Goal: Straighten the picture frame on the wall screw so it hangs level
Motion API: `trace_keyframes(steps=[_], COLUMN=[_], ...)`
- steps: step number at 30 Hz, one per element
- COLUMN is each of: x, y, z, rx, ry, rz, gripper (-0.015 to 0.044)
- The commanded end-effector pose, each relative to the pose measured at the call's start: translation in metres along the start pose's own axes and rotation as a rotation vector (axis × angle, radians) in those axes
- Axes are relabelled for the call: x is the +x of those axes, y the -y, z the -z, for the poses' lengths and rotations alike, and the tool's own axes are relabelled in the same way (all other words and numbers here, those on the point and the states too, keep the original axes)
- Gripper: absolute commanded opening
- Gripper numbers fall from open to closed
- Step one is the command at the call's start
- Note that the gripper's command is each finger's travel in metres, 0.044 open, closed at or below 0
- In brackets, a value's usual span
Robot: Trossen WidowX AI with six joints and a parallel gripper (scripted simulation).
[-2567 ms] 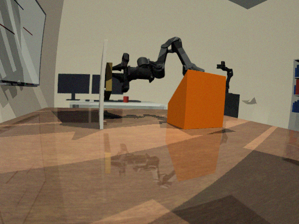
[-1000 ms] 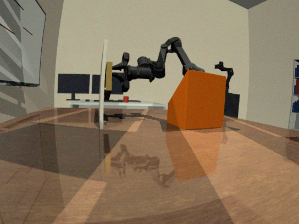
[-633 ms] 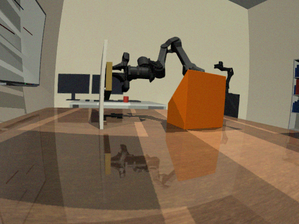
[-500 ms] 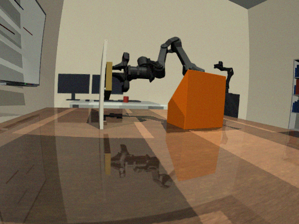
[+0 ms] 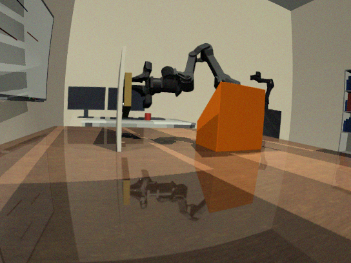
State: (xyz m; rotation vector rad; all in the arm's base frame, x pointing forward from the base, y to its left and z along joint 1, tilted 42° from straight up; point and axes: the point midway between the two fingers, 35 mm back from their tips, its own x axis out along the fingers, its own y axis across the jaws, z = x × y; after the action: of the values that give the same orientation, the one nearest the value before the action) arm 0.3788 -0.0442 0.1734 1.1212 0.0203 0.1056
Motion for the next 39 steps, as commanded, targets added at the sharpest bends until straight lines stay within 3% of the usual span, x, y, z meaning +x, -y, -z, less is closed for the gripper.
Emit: trace_keyframes(steps=[1, 39], x=[0.0001, 0.0002], y=[-0.0017, 0.0065], z=[0.0011, 0.0003], rx=[-0.009, -0.004], ry=[-0.003, -0.001], rz=[-0.007, -0.005], gripper=[0.0, 0.0])
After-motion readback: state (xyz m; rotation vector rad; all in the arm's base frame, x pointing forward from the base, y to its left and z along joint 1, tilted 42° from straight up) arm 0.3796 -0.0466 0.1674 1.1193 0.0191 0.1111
